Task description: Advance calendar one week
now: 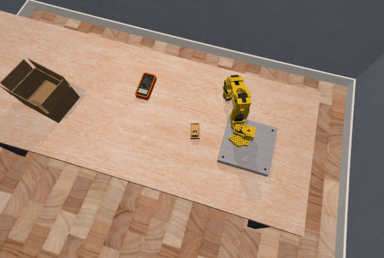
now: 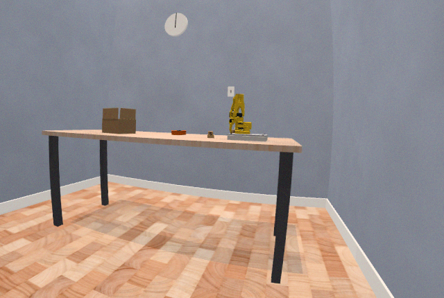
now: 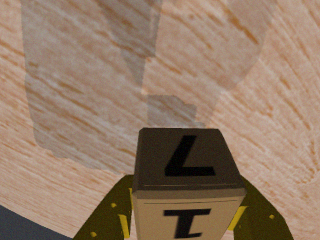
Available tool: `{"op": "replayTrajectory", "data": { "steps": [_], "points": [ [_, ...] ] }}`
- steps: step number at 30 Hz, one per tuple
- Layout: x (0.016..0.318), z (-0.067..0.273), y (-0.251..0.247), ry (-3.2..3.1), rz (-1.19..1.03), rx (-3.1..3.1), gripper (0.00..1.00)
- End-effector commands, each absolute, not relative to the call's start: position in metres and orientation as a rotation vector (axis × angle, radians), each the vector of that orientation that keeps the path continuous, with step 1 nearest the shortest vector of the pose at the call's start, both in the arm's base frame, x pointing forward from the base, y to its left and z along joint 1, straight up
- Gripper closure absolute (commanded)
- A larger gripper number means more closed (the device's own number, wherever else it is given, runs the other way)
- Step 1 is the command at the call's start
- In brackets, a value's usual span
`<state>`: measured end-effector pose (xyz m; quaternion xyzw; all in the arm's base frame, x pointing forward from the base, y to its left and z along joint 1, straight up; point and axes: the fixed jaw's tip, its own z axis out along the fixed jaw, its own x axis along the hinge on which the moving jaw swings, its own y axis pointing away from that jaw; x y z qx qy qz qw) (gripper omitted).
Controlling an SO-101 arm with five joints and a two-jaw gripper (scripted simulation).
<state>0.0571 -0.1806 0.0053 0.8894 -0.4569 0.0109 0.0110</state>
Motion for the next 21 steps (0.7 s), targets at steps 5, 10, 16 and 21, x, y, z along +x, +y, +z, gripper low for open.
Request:
{"op": "replayTrajectory", "data": {
  "steps": [5,10,16,21],
  "points": [
    [0.0548,-0.0028,-0.1776,-1.428,0.012,2.790,1.00],
    [0.0547,-0.0046,-0.1775,-1.428,0.012,2.790,1.00],
    [0.0547,-0.0050,-0.1775,-1.428,0.012,2.790,1.00],
    [0.0548,-0.0080,-0.1776,-1.428,0.012,2.790,1.00]
  ]
}}
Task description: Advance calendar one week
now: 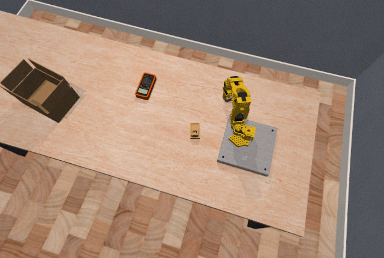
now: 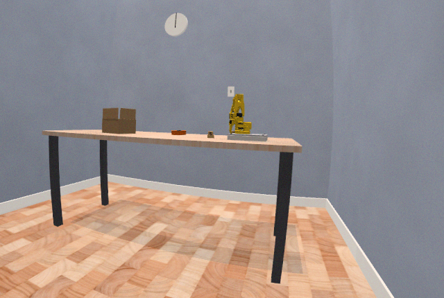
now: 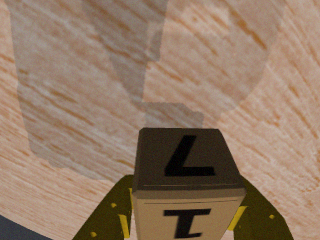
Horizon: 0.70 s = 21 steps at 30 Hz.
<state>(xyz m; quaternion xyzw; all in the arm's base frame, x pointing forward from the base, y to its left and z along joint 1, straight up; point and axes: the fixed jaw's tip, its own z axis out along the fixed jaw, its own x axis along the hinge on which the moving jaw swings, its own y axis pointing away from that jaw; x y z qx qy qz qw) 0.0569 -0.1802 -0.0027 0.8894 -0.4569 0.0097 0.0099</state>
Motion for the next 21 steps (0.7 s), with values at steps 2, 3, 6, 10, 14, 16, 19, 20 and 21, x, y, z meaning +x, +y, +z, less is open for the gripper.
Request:
{"op": "replayTrajectory", "data": {
  "steps": [2,3,6,10,14,16,19,20,21],
  "points": [
    [0.0548,-0.0094,-0.1776,-1.428,0.012,2.790,1.00],
    [0.0548,-0.0099,-0.1776,-1.428,0.012,2.790,1.00],
    [0.0547,-0.0106,-0.1776,-1.428,0.012,2.790,1.00],
    [0.0547,-0.0106,-0.1776,-1.428,0.012,2.790,1.00],
    [0.0548,-0.0118,-0.1776,-1.428,0.012,2.790,1.00],
    [0.0548,-0.0132,-0.1776,-1.428,0.012,2.790,1.00],
    [0.0548,-0.0153,-0.1776,-1.428,0.012,2.790,1.00],
    [0.0548,-0.0158,-0.1776,-1.428,0.012,2.790,1.00],
    [0.0548,-0.0162,-0.1776,-1.428,0.012,2.790,1.00]
  ]
}}
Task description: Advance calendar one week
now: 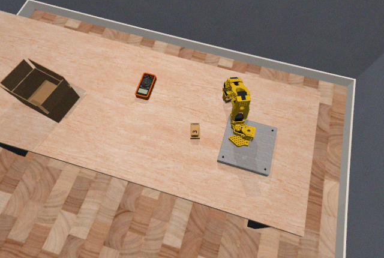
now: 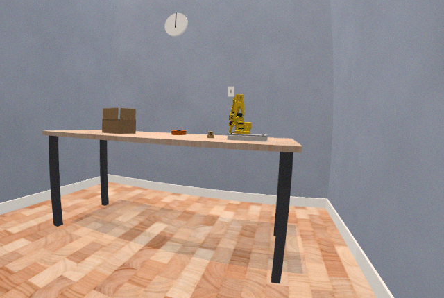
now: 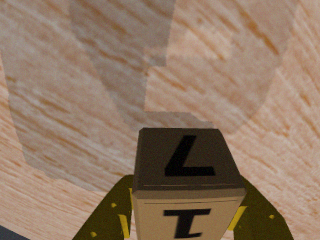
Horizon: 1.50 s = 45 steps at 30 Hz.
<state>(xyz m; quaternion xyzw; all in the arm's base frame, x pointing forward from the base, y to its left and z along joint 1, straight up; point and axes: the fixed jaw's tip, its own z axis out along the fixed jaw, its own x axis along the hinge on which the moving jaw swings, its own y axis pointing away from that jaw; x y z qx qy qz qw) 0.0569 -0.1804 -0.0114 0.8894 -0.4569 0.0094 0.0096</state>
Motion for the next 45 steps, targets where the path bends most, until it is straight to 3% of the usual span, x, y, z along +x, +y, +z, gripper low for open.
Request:
{"op": "replayTrajectory", "data": {
  "steps": [1,8,17,29,45],
  "points": [
    [0.0548,-0.0164,-0.1776,-1.428,0.012,2.790,1.00],
    [0.0548,-0.0165,-0.1776,-1.428,0.012,2.790,0.99],
    [0.0548,-0.0165,-0.1776,-1.428,0.012,2.790,0.84],
    [0.0548,-0.0165,-0.1776,-1.428,0.012,2.790,0.81],
    [0.0548,-0.0165,-0.1776,-1.428,0.012,2.790,0.67]
  ]
}}
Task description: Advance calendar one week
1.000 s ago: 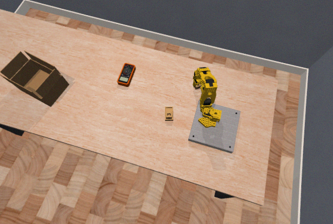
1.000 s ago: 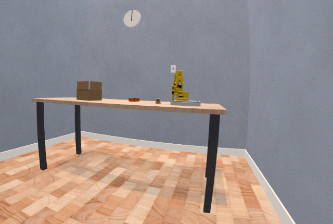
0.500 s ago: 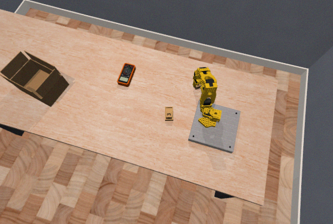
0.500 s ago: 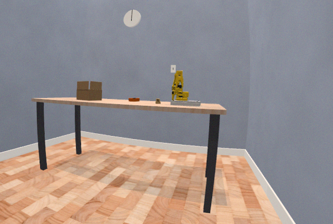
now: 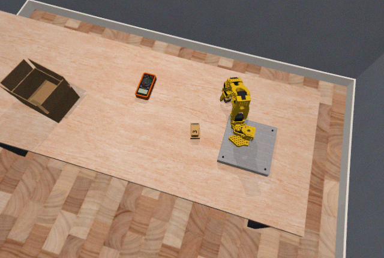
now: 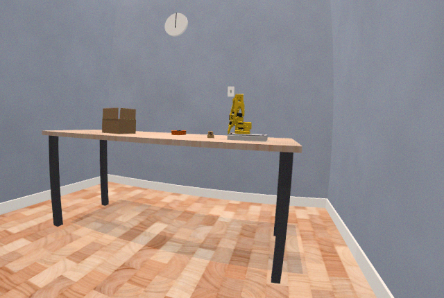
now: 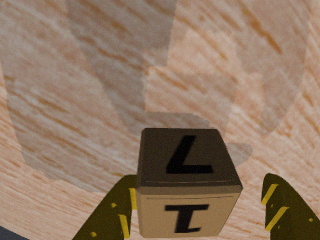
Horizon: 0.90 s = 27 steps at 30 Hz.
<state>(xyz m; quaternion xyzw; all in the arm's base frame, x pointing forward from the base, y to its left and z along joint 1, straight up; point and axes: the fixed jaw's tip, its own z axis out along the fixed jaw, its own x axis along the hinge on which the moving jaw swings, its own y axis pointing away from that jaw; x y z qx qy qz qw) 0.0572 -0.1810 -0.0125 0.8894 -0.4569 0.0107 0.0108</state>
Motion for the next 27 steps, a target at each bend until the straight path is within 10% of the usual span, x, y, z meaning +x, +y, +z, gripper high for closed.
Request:
{"op": "replayTrajectory", "data": {
  "steps": [1,27],
  "points": [
    [0.055,-0.017,-0.178,-1.428,0.012,2.790,0.67],
    [0.056,0.013,-0.180,-1.428,0.012,2.790,0.64]
  ]
}}
